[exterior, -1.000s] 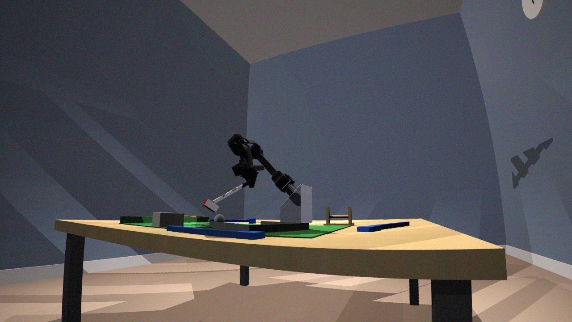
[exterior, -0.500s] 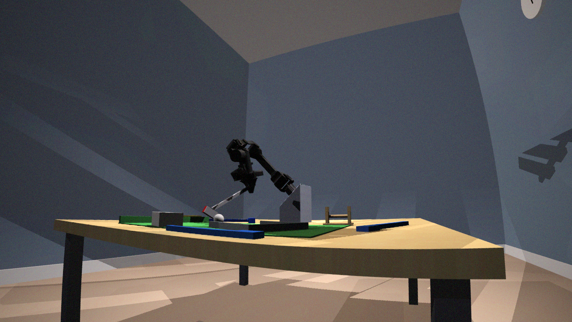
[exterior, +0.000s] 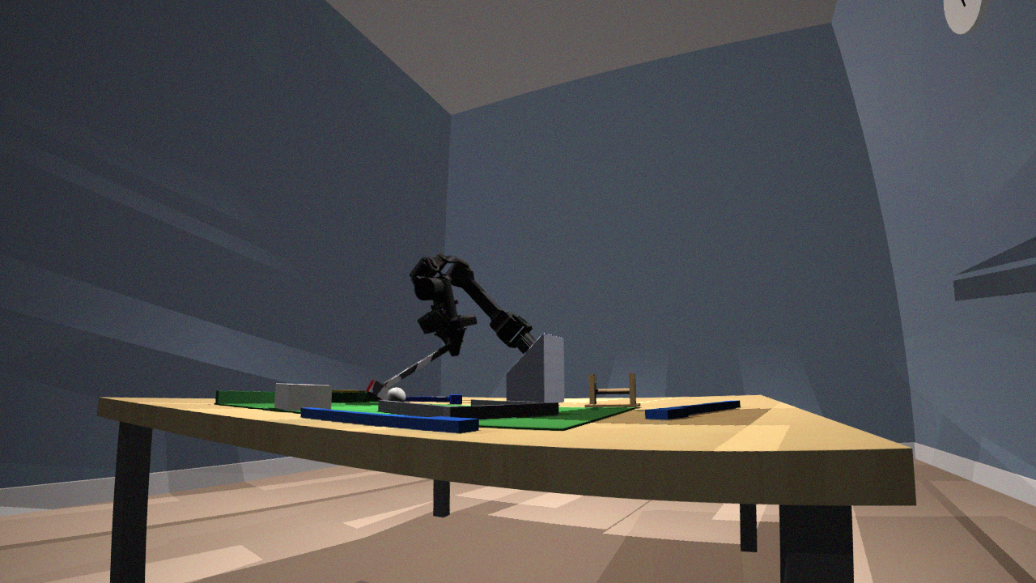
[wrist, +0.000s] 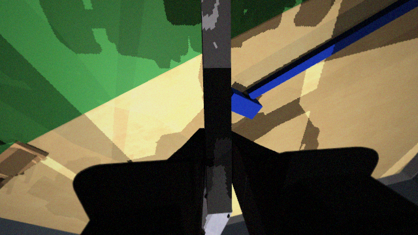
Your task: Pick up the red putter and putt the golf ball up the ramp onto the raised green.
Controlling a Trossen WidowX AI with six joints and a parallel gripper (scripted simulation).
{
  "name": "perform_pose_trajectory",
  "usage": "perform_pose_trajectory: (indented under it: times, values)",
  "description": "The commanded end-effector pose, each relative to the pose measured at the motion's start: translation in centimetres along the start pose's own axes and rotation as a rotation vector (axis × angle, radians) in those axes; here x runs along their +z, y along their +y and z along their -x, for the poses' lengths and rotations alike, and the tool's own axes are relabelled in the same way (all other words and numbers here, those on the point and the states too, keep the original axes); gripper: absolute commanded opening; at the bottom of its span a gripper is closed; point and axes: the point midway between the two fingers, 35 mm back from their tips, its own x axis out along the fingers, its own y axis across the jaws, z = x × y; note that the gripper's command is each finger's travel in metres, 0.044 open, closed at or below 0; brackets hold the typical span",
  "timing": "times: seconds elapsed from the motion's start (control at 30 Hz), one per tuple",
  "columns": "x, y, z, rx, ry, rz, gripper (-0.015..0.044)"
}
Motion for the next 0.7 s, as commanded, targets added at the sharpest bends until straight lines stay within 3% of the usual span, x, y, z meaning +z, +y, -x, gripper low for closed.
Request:
perform_pose_trajectory:
  times: [0.0,0.67]
  values:
    - [0.0,0.0,0.1,0.001,-0.002,-0.001,0.0000]
    - [0.3,-2.5,-0.3,-0.001,-0.002,-0.005,0.0000]
